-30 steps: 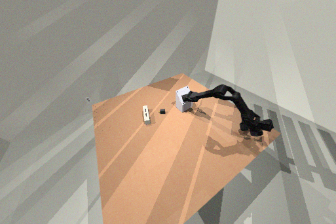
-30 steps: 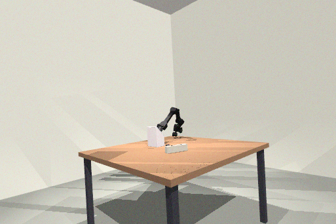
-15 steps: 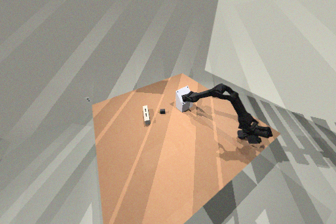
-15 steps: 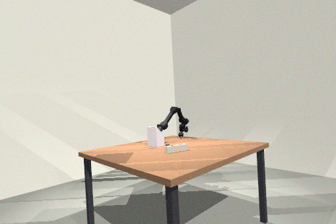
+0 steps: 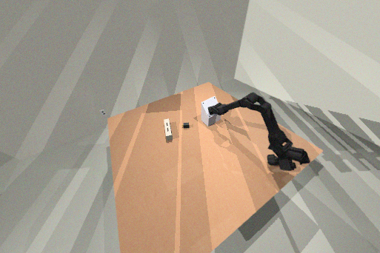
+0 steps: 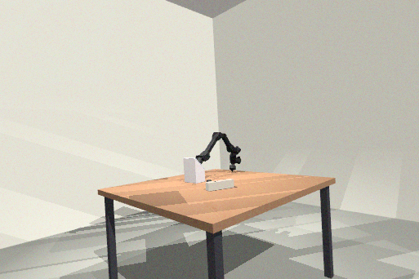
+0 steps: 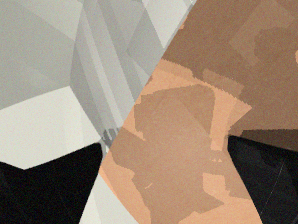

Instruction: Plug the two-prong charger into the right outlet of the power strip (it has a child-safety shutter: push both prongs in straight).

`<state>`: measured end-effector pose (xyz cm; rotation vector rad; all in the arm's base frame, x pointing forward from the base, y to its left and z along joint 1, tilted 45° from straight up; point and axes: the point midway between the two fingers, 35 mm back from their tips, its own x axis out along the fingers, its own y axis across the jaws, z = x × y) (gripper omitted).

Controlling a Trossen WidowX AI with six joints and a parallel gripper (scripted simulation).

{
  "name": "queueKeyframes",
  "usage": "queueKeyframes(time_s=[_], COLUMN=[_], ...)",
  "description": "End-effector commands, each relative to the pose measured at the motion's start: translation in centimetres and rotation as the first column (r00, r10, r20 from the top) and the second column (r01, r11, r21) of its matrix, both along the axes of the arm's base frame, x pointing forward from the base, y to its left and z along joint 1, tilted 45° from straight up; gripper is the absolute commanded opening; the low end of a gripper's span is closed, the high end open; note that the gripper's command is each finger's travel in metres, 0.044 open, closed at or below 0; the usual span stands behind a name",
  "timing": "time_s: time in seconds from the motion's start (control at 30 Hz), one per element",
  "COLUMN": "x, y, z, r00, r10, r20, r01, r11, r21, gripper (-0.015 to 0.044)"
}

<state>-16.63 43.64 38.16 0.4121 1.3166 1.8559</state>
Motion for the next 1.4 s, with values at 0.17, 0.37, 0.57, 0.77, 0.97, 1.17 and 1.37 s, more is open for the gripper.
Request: queueKeyframes(time_s=[0.17,0.37,0.57,0.77,0.97,1.17,1.37], x=[5.3,8.8,12.3,15.8,19.3,22.6,25.8], y=[0.8,1.2,1.7,2.1,2.2,1.8,1.2], z=[1.8,1.2,0.1,-1.1,-2.2,-2.9,-3.3], r00=[0.989,0.973,0.951,0.923,0.890,0.860,0.826], r10=[-0.149,-0.232,-0.309,-0.382,-0.448,-0.497,-0.540], r20=[-0.009,-0.002,0.022,0.052,0.083,0.119,0.158], r01=[0.149,0.232,0.309,0.382,0.449,0.498,0.542], r11=[0.988,0.972,0.951,0.924,0.894,0.867,0.840], r21=[0.045,0.033,0.024,0.018,0.013,0.023,0.037], gripper=[0.0440,0.0440,0.0440,0.0440,0.0440,0.0440,0.0440])
